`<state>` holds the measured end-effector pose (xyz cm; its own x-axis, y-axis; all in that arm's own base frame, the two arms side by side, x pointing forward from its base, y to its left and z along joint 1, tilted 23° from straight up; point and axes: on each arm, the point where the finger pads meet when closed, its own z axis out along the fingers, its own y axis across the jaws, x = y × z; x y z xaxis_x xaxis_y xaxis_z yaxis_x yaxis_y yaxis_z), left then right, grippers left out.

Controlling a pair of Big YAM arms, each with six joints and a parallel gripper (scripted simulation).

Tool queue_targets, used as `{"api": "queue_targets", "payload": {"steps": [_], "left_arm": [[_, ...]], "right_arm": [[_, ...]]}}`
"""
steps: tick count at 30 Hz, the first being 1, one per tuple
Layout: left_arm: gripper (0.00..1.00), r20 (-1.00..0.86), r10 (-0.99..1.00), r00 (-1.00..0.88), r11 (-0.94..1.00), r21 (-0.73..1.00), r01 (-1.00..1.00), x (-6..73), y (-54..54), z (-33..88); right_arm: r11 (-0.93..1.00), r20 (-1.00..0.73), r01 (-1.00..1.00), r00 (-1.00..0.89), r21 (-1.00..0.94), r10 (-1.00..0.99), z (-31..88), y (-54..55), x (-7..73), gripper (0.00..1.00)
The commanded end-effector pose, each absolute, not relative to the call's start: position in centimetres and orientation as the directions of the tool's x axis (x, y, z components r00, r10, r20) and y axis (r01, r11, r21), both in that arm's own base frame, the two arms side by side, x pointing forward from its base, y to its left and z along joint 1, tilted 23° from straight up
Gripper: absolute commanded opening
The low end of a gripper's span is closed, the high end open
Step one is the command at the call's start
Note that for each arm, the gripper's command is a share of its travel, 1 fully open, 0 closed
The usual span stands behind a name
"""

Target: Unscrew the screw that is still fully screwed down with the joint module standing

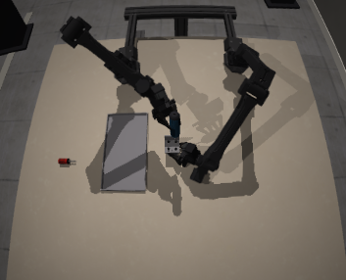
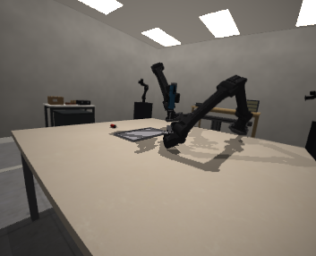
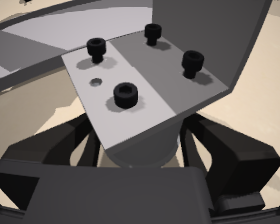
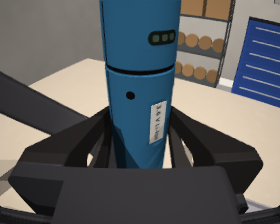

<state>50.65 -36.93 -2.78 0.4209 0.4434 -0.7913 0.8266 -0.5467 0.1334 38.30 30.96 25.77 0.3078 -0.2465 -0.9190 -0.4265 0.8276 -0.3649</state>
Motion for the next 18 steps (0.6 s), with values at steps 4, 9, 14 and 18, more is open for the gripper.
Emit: {"api": "queue_targets", "payload": {"steps": [4, 9, 14, 18], "left_arm": [[0.59, -0.786, 0.431, 0.443, -0.547, 0.162, 0.821, 51.3, -37.5, -1.9], [0.59, -0.786, 0.431, 0.443, -0.547, 0.162, 0.821, 51.3, -37.5, -1.9], [0.59, -0.786, 0.431, 0.443, -0.547, 0.162, 0.821, 51.3, -37.5, -1.9], [0.59, -0.786, 0.431, 0.443, -0.547, 0.162, 0.821, 51.3, -37.5, -1.9]], "right_arm": [[0.847, -0.916, -0.415, 0.357, -0.332, -0.183, 28.2, 31.9, 39.6, 0.42], [0.85, -0.912, -0.414, 0.373, -0.326, -0.168, 28.8, 31.7, 39.4, 0.42], [0.845, -0.913, -0.422, 0.371, -0.328, -0.169, 28.4, 32.1, 39.2, 0.42], [0.849, -0.916, -0.411, 0.356, -0.333, -0.187, 27.2, 31.5, 40.1, 0.42]]}}
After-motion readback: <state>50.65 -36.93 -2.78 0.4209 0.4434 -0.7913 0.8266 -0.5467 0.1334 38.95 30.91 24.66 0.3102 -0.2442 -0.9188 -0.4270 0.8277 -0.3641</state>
